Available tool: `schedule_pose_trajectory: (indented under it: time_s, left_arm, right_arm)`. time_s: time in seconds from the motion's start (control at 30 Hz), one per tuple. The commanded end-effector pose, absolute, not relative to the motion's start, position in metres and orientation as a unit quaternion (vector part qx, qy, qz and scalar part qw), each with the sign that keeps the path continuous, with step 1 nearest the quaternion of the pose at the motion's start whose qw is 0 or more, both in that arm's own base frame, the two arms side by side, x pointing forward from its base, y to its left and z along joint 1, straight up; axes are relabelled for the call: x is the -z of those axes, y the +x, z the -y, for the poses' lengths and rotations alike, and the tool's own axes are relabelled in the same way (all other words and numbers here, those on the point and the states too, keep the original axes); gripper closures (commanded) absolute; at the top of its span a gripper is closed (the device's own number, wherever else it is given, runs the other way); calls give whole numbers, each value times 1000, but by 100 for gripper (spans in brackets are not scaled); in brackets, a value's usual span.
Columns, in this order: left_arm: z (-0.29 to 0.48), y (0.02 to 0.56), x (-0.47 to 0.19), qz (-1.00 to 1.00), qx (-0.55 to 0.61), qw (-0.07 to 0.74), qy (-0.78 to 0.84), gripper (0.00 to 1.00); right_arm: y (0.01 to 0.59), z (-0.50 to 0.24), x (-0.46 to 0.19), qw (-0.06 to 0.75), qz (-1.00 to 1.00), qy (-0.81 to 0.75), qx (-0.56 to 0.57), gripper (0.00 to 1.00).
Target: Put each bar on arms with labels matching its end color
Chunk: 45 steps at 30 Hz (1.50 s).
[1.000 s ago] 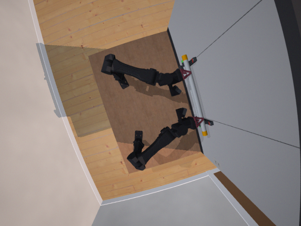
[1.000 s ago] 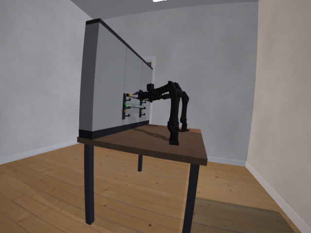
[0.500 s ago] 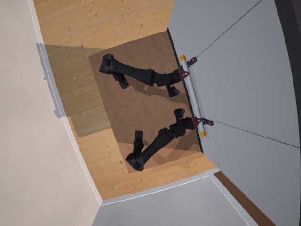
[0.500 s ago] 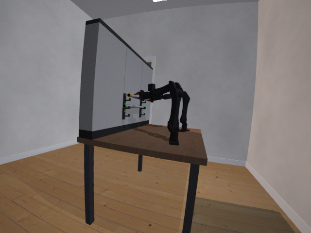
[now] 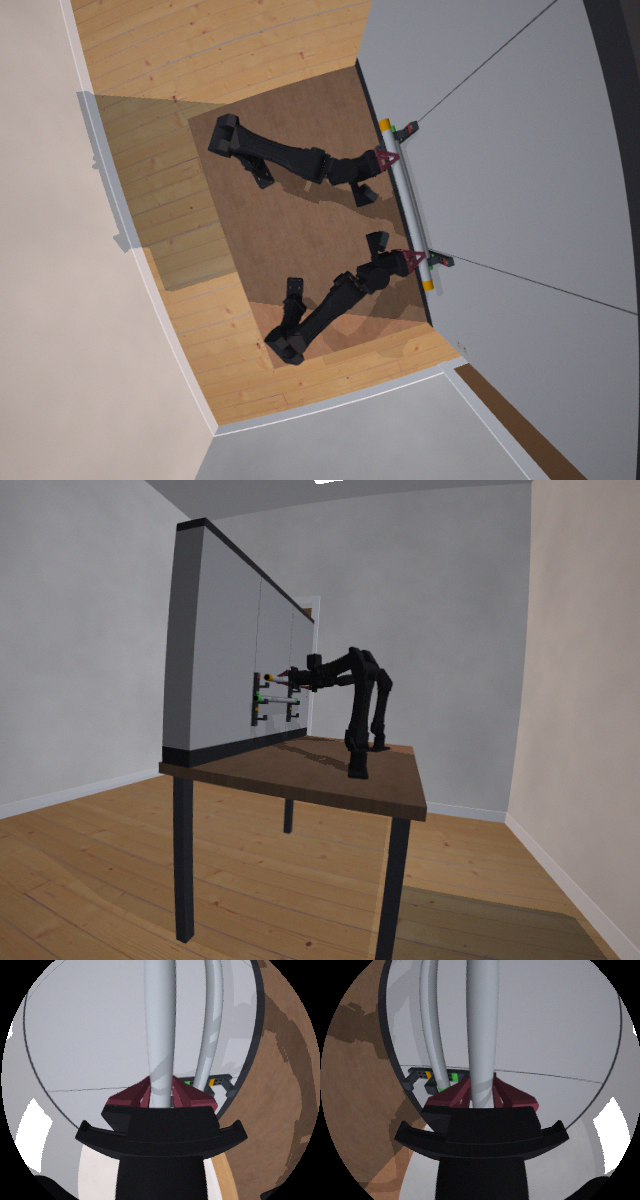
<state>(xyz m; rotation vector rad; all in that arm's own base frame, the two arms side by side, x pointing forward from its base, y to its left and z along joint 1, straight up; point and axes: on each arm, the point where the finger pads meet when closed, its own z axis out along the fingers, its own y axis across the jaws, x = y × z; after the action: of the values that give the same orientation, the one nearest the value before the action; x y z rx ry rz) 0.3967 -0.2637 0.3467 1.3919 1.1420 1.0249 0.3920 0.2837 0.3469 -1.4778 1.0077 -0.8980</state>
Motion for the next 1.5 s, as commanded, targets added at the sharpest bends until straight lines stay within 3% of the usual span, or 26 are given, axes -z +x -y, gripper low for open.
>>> schedule_pose_trajectory:
  time_s: [0.0,1.47]
  left_arm:
    - [258,389,-384,-452,-451,544,544,100]
    - [258,388,-319,-451,-452,544,544,100]
  right_arm:
    - [384,-279,-388,582,-401,-583,402,100]
    - [385,-279,-324,582,-401,-582,402,100]
